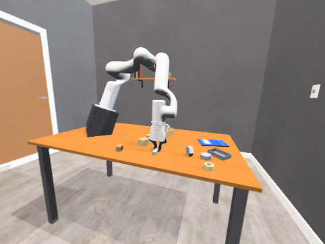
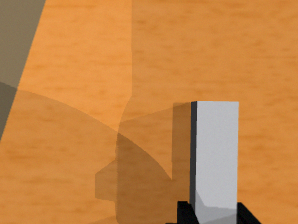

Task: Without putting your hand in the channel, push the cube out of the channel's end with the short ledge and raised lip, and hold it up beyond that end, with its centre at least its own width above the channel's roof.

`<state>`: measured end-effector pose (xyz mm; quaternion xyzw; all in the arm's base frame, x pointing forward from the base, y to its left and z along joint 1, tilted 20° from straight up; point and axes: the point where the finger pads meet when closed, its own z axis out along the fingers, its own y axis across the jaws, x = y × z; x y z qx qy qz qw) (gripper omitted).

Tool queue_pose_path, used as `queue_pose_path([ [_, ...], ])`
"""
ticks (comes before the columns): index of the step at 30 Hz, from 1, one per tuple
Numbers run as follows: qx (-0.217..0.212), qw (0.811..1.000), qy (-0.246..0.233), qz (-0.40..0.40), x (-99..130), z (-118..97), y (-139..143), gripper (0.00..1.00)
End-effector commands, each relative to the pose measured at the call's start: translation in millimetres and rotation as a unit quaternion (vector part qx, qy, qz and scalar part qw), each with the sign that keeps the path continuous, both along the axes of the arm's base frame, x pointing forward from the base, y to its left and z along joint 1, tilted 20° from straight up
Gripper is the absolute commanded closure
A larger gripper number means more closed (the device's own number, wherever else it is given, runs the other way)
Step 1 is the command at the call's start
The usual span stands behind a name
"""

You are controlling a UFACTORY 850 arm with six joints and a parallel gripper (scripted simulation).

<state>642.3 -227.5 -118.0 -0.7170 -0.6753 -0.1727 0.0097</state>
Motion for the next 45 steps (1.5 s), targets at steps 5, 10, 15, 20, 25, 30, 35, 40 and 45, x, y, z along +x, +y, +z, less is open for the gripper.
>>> queue_pose_path([
  [5, 0.000, 1.000, -0.001, 0.000, 1, 1, -1, 1.00],
  [10, 0.000, 1.000, -0.001, 0.000, 1, 1, -1, 1.00],
  [15, 0.000, 1.000, -0.001, 0.000, -5, 23, -6, 1.00],
  [20, 0.000, 1.000, -0.001, 0.000, -18, 76, -20, 1.00],
  [25, 0.000, 1.000, -0.001, 0.000, -25, 105, -28, 1.00],
  [30, 0.000, 1.000, -0.001, 0.000, -26, 109, -29, 1.00],
  [35, 0.000, 1.000, -0.001, 0.000, -26, 109, -29, 1.00],
  [40, 0.001, 1.000, -0.001, -0.003, -29, 109, -28, 1.00],
  [45, 0.015, 0.999, 0.002, -0.034, -58, 102, -19, 1.00],
])
